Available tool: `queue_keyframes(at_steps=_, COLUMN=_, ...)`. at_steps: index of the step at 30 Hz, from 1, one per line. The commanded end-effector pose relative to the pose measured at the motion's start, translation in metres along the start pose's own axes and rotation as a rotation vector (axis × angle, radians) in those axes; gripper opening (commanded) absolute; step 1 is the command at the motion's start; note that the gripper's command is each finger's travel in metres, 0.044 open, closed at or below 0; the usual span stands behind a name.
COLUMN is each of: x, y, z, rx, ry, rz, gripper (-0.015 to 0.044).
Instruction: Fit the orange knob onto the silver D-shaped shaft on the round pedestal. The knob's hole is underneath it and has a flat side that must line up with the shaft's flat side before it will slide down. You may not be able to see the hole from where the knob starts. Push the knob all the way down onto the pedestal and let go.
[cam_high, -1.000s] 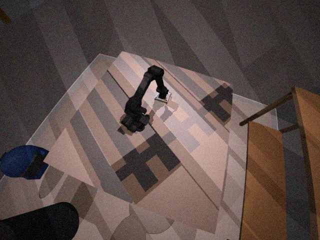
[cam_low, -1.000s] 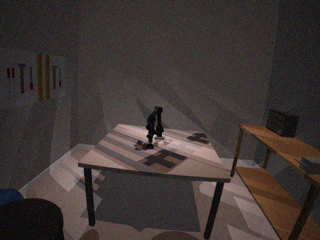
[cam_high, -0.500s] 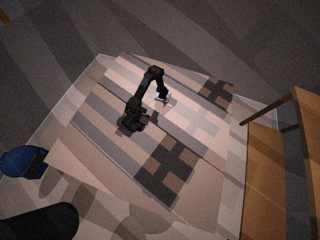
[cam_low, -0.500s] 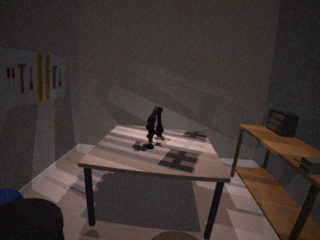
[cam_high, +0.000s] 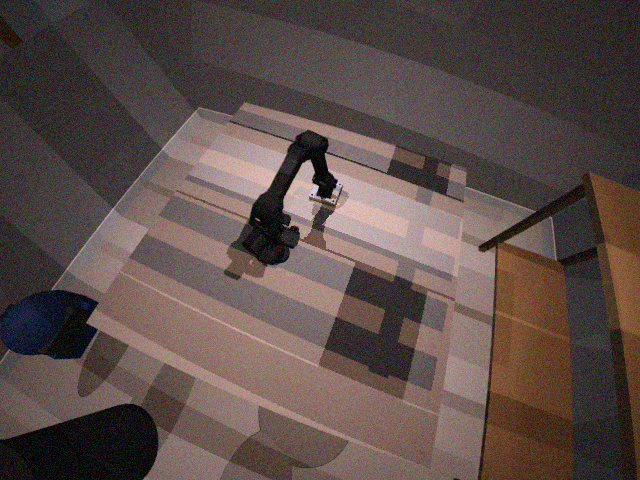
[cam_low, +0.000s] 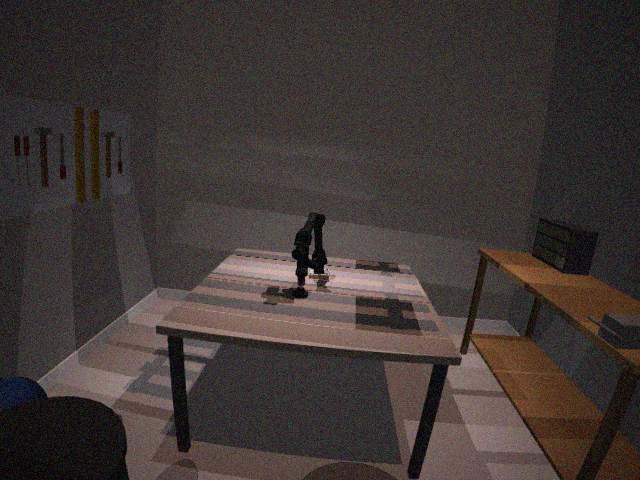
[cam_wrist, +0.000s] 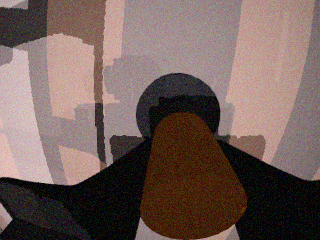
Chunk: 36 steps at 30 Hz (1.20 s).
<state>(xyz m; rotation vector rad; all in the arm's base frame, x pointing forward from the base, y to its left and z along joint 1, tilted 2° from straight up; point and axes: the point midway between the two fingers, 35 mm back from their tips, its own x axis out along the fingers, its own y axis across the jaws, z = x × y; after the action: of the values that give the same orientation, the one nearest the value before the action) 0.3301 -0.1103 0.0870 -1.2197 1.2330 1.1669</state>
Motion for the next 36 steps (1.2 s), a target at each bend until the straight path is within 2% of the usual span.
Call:
queue_keyframes(at_steps=1, x=0.0012, y=-0.0016, z=-0.0008, rx=-0.067, ry=0.002, rz=-0.002, gripper=0.0)
queue_keyframes(at_steps=31, x=-0.0015, y=0.0002, z=-0.0003, rx=-0.067, ry=0.002, rz=-0.001, gripper=0.0)
queue_keyframes(at_steps=36, x=-0.0014, y=-0.0007, z=-0.0005, rx=-0.192, ry=0.002, rz=-0.001, gripper=0.0)
